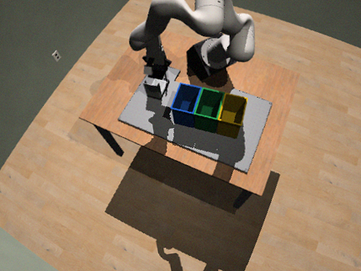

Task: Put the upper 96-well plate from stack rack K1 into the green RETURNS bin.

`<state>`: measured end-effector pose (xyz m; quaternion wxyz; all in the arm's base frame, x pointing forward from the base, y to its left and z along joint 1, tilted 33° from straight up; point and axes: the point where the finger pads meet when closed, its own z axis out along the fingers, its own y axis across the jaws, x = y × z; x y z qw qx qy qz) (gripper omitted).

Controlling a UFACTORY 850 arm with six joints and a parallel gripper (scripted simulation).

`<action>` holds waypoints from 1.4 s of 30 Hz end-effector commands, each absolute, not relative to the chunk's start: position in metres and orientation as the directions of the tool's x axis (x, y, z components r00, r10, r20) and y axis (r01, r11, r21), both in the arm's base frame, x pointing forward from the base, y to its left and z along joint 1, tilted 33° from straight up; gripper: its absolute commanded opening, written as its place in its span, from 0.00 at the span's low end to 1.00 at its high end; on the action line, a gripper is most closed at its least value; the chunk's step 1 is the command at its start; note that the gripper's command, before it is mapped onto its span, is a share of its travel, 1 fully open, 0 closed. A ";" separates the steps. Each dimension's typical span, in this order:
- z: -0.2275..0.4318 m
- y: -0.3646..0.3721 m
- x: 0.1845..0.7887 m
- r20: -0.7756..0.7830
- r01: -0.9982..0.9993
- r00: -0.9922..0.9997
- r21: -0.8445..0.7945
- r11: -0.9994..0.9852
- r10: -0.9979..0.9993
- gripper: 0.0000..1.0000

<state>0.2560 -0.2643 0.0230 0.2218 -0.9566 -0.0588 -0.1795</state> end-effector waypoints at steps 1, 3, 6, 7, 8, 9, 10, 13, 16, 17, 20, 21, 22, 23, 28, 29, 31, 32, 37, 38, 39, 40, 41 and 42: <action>0.032 -0.249 0.259 0.371 0.192 0.928 -0.401 -0.896 0.033 0.00; 0.035 -0.243 0.259 0.371 0.192 0.928 -0.401 -0.896 0.033 0.00; 0.040 -0.235 0.261 0.371 0.192 0.928 -0.401 -0.896 0.033 0.00; 0.041 -0.232 0.261 0.371 0.192 0.928 -0.401 -0.896 0.033 0.00; 0.043 -0.229 0.261 0.371 0.192 0.928 -0.401 -0.896 0.033 0.00; 0.044 -0.226 0.262 0.371 0.192 0.928 -0.401 -0.896 0.033 0.00; 0.044 -0.226 0.262 0.371 0.192 0.928 -0.401 -0.896 0.033 0.00; 0.047 -0.220 0.263 0.371 0.192 0.928 -0.401 -0.896 0.033 0.00; 0.052 -0.211 0.264 0.371 0.192 0.928 -0.401 -0.896 0.033 0.00; 0.053 -0.208 0.264 0.371 0.192 0.928 -0.401 -0.896 0.033 0.00; 0.058 -0.199 0.265 0.371 0.192 0.928 -0.401 -0.896 0.033 0.00; 0.059 -0.196 0.266 0.371 0.192 0.928 -0.401 -0.896 0.033 0.00; 0.061 -0.193 0.266 0.371 0.192 0.928 -0.401 -0.896 0.033 0.00; 0.062 -0.190 0.266 0.371 0.192 0.928 -0.401 -0.896 0.033 0.00; 0.067 -0.182 0.268 0.371 0.192 0.928 -0.401 -0.896 0.033 0.00; 0.069 -0.179 0.268 0.371 0.192 0.928 -0.401 -0.896 0.033 0.00; 0.072 -0.173 0.269 0.371 0.192 0.928 -0.401 -0.896 0.033 0.00; 0.073 -0.170 0.269 0.371 0.192 0.928 -0.401 -0.896 0.033 0.00; 0.081 -0.155 0.271 0.371 0.192 0.928 -0.401 -0.896 0.033 0.00; 0.082 -0.152 0.272 0.371 0.192 0.928 -0.401 -0.896 0.033 0.00; 0.084 -0.149 0.272 0.371 0.192 0.928 -0.401 -0.896 0.033 0.00; 0.085 -0.146 0.272 0.371 0.192 0.928 -0.401 -0.896 0.033 0.00; 0.087 -0.143 0.273 0.371 0.192 0.928 -0.401 -0.896 0.033 0.00; 0.088 -0.140 0.273 0.371 0.192 0.928 -0.401 -0.896 0.033 0.00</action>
